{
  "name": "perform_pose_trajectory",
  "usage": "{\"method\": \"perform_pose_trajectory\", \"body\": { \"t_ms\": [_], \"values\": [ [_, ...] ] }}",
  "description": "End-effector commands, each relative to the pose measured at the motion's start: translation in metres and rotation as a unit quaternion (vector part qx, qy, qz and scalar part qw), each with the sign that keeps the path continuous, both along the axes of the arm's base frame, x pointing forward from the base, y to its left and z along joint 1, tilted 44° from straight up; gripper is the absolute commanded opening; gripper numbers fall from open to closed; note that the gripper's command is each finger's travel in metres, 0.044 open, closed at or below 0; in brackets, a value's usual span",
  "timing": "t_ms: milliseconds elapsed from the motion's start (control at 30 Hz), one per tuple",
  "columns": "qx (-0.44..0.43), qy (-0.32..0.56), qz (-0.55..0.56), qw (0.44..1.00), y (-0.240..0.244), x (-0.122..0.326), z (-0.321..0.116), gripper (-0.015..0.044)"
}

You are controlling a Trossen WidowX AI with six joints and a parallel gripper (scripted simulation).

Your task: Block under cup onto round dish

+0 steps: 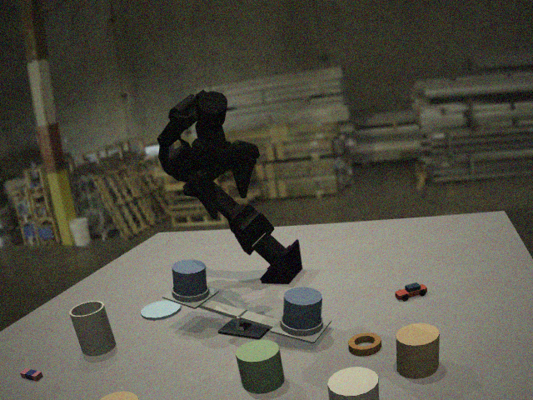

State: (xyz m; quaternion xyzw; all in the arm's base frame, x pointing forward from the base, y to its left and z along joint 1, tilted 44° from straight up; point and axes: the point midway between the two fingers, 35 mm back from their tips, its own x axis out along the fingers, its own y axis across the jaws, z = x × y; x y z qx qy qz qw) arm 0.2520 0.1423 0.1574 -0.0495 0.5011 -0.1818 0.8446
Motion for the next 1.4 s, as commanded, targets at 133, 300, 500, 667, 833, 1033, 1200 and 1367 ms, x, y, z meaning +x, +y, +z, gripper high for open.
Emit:
{"method": "perform_pose_trajectory", "body": {
  "t_ms": [133, 300, 500, 667, 833, 1033, 1200, 1367],
  "values": [
    [-0.098, -0.01, 0.019, 0.995, 0.008, -0.029, -0.022, 0.044],
    [-0.149, -0.027, 0.038, 0.988, 0.011, -0.042, -0.029, 0.044],
    [-0.225, -0.059, 0.075, 0.97, 0.015, -0.058, -0.034, 0.044],
    [-0.263, -0.083, 0.102, 0.956, 0.018, -0.066, -0.035, 0.044],
    [-0.263, -0.083, 0.102, 0.956, 0.018, -0.066, -0.035, 0.044],
    [-0.29, -0.034, 0.122, 0.949, 0.022, -0.058, -0.041, 0.044],
    [-0.321, 0.037, 0.152, 0.934, 0.028, -0.047, -0.052, 0.044],
    [-0.343, 0.11, 0.186, 0.914, 0.032, -0.035, -0.064, 0.044]
  ]
}}
